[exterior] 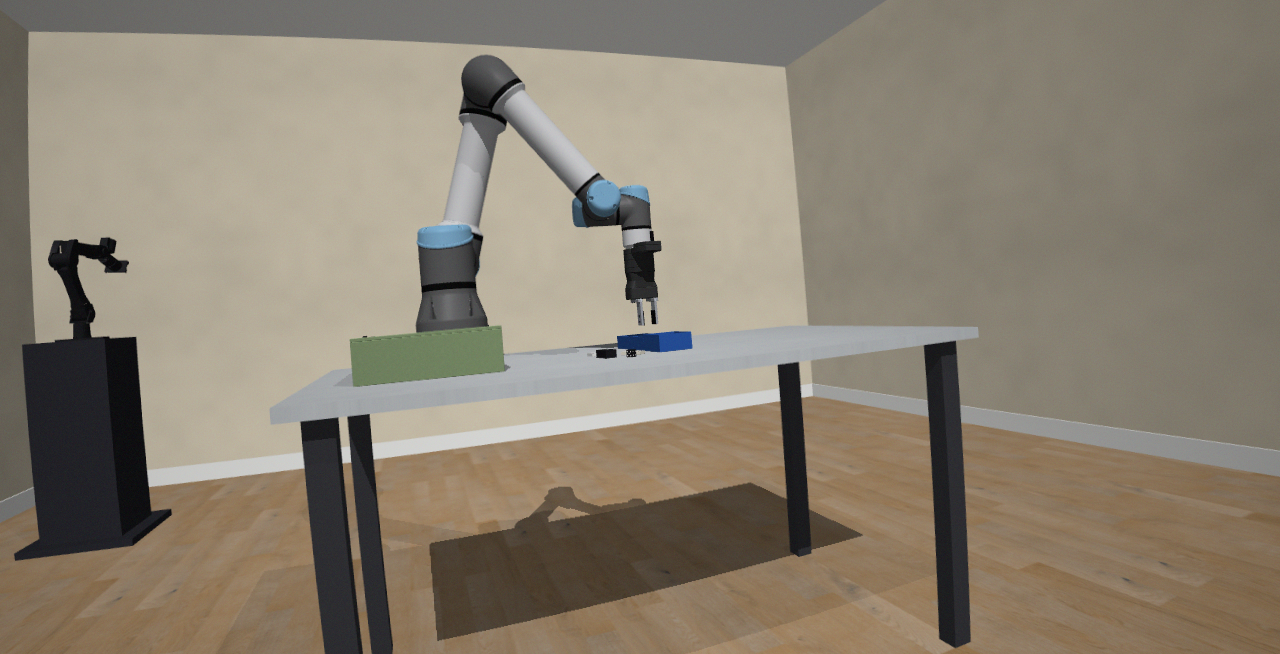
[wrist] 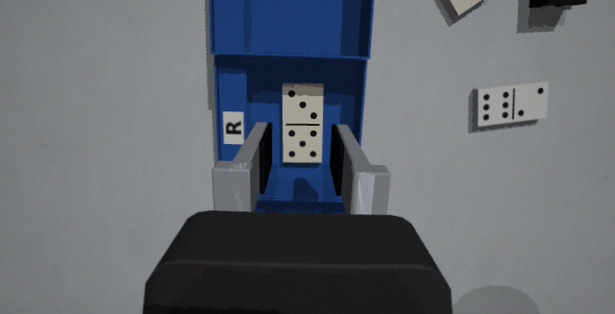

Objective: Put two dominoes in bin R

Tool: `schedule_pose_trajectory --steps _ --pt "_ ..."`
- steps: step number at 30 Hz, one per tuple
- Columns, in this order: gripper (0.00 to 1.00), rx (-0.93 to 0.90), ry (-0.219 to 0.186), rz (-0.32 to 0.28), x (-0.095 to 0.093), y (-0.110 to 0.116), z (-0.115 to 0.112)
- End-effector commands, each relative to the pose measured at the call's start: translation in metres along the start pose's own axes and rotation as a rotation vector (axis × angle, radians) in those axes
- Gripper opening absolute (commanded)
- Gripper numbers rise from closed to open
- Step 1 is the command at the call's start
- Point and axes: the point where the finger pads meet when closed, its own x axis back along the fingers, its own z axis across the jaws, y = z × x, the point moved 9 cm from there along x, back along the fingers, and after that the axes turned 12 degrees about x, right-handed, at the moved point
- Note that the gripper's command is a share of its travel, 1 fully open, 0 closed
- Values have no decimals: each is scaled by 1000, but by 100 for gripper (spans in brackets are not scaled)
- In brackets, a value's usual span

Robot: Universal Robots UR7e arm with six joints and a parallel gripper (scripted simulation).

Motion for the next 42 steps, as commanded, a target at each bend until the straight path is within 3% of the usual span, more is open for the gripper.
schedule_pose_trajectory --steps 1,4,5,8,10,23,42 --pt "65 0 0 0 3 0 0" --pt "65 0 0 0 3 0 0" --pt "79 50 0 0 3 -5 7" --pt "79 186 0 0 5 -19 27" --pt "79 186 0 0 5 -19 27" --pt "79 585 8 4 10 -82 113" --pt "79 644 0 0 10 -79 109"
